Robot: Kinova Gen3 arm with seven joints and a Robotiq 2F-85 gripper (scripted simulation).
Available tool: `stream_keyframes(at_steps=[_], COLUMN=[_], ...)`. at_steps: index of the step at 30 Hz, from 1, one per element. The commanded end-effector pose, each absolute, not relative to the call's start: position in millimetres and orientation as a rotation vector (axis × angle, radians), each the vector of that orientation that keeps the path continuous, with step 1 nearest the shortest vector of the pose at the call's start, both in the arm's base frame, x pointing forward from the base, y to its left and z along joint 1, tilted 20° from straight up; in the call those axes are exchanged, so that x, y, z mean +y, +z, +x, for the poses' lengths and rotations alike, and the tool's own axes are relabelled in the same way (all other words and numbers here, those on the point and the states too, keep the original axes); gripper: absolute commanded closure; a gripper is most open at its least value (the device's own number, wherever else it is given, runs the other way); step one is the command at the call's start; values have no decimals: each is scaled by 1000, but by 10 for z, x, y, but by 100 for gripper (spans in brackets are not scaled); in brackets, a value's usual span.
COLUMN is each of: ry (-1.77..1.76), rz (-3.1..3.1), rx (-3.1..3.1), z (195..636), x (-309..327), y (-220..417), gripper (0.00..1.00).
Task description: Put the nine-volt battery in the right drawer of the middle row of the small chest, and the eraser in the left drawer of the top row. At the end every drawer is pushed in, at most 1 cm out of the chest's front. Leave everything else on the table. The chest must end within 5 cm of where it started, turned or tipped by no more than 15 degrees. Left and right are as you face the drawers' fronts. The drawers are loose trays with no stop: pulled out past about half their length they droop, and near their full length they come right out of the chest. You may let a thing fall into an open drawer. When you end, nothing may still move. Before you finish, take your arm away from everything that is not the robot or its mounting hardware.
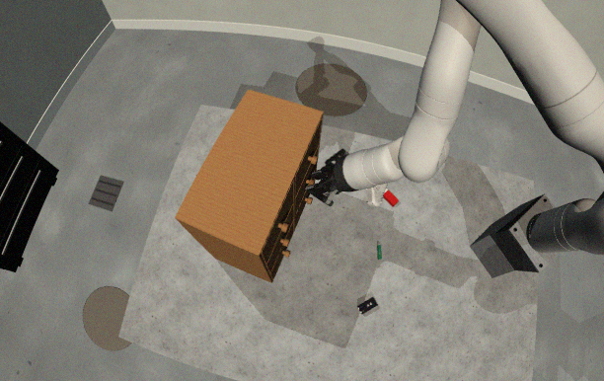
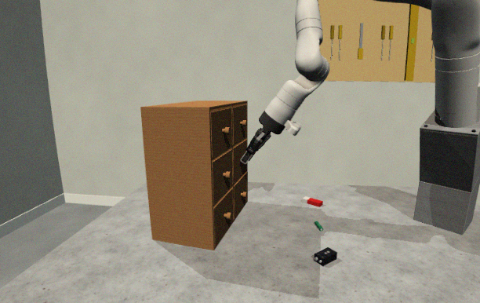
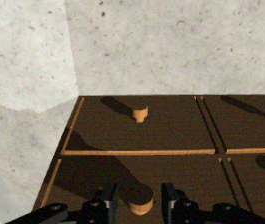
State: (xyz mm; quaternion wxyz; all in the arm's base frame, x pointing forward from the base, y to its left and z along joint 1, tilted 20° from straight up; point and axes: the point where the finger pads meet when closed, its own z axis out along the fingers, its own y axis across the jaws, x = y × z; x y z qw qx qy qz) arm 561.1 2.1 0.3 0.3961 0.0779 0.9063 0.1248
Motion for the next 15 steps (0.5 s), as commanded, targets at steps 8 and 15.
stream_keyframes(at_steps=[8,15], ry=[315,315], rz=[197,197], rx=[2295,2295], z=[5615,5615], x=[16,16], y=[11,11], gripper=[67,87])
